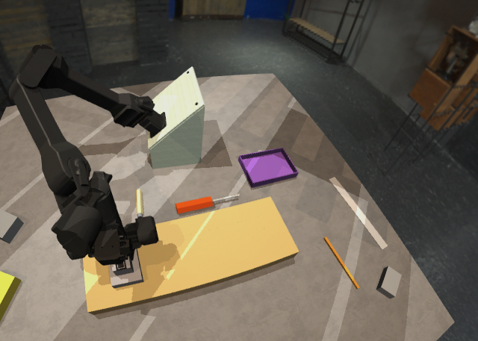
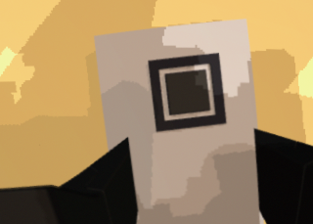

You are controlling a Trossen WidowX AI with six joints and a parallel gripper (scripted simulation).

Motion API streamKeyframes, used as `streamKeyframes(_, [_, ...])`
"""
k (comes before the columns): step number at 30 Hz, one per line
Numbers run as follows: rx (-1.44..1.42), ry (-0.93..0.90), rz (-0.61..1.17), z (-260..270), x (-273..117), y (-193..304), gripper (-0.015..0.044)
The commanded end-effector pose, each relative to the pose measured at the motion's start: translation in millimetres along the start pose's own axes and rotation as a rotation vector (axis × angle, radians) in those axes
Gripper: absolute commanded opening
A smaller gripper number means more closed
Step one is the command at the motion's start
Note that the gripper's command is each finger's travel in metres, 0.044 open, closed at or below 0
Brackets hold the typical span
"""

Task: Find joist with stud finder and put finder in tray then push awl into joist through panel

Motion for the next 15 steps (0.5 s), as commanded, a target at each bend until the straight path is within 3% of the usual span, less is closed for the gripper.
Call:
streamKeyframes(1, [-0.001, -0.002, 0.002, 7, 1, 1, 0.0])
streamKeyframes(15, [-0.001, -0.003, 0.002, 27, 1, 3, 0.0])
Point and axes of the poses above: the point midway between the two fingers, 35 mm back from their tips, its own x axis out along the fingers, its own z axis across the jaws, y = z × x, the point moved 5 cm from there along -x, back along the fingers, and after that the axes turned 6 degrees about x, right-handed, at the moved point
